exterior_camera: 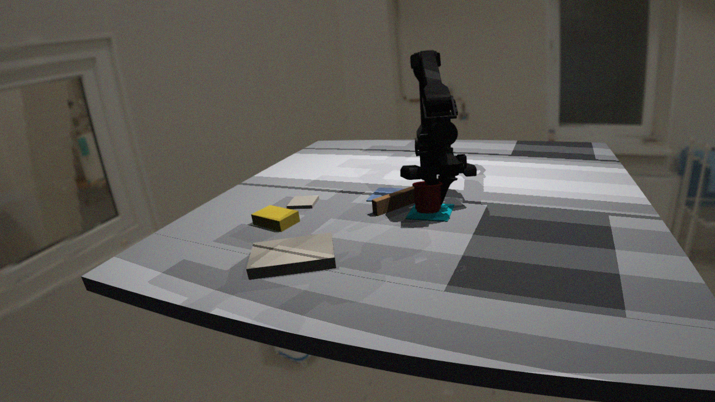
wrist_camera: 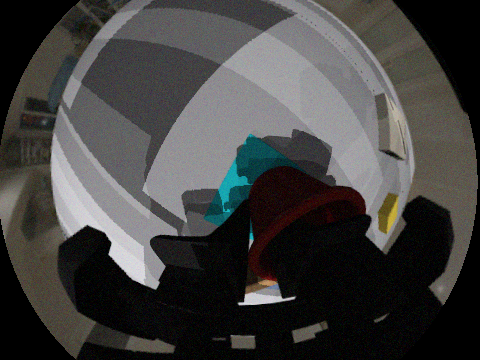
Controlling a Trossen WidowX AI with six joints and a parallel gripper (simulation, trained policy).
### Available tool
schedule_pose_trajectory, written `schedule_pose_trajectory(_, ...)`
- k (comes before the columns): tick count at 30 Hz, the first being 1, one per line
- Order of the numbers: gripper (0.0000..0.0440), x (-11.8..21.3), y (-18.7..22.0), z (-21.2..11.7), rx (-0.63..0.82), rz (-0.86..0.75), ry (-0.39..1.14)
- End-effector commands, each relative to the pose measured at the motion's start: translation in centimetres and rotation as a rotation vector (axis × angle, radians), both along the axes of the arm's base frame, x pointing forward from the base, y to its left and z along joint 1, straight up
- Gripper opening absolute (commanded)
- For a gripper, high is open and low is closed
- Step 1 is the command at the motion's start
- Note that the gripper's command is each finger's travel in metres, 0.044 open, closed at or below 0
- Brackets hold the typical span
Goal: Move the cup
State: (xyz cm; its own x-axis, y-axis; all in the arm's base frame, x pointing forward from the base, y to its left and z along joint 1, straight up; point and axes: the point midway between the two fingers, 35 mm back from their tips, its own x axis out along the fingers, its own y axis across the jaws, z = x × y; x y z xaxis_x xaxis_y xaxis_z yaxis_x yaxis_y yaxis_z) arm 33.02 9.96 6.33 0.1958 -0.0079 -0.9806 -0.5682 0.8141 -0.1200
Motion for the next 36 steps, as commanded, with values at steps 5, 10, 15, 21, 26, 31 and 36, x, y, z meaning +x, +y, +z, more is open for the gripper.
schedule_pose_trajectory(5, 0.0125, 0.3, -0.1, 0.2, 0.023, -0.015, -0.033)
schedule_pose_trajectory(10, 0.0119, 0.5, 0.0, 1.3, 0.053, -0.010, -0.067)
schedule_pose_trajectory(15, 0.0129, -0.1, -0.1, 2.0, 0.071, -0.008, -0.072)
schedule_pose_trajectory(21, 0.0156, -0.7, -0.2, 3.2, 0.096, -0.008, -0.085)
schedule_pose_trajectory(26, 0.0181, -1.1, -0.3, 4.4, 0.118, -0.010, -0.107)
schedule_pose_trajectory(31, 0.0206, -1.3, -0.3, 5.8, 0.140, -0.015, -0.138)
schedule_pose_trajectory(36, 0.0246, -1.2, -0.3, 7.4, 0.158, -0.015, -0.182)
